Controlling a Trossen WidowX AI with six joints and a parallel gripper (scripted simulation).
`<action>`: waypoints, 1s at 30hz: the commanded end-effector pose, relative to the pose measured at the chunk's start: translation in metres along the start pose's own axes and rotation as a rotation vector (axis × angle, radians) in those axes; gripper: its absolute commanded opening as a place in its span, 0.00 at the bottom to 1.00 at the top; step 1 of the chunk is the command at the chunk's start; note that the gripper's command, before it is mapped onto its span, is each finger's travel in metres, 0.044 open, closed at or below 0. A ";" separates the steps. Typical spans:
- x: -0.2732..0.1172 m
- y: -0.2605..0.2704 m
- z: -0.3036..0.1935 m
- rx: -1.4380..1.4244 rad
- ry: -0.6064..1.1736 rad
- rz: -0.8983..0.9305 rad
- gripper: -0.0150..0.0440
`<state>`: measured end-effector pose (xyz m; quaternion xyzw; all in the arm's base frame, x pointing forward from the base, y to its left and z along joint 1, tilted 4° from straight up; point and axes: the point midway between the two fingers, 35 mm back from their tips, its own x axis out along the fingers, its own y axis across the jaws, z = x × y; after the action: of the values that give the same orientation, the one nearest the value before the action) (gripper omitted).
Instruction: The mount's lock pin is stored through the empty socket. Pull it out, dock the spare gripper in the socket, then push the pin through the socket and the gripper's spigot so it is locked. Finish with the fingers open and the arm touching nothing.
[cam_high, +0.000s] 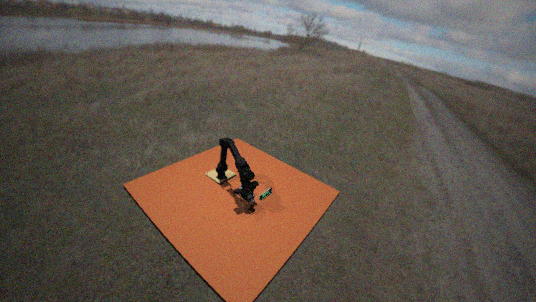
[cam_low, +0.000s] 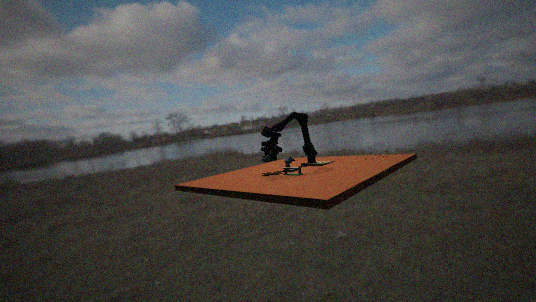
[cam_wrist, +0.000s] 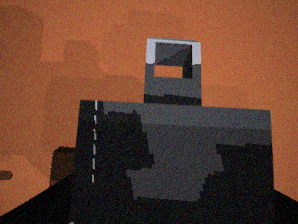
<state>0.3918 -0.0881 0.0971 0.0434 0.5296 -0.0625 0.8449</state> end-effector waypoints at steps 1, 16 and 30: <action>-0.022 0.000 0.011 -0.004 -0.028 -0.004 0.25; -0.016 0.000 0.006 0.000 -0.007 -0.001 0.25; -0.021 -0.002 -0.020 0.093 0.081 0.090 0.25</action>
<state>0.3726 -0.0858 0.1039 0.0824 0.5547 -0.0506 0.8264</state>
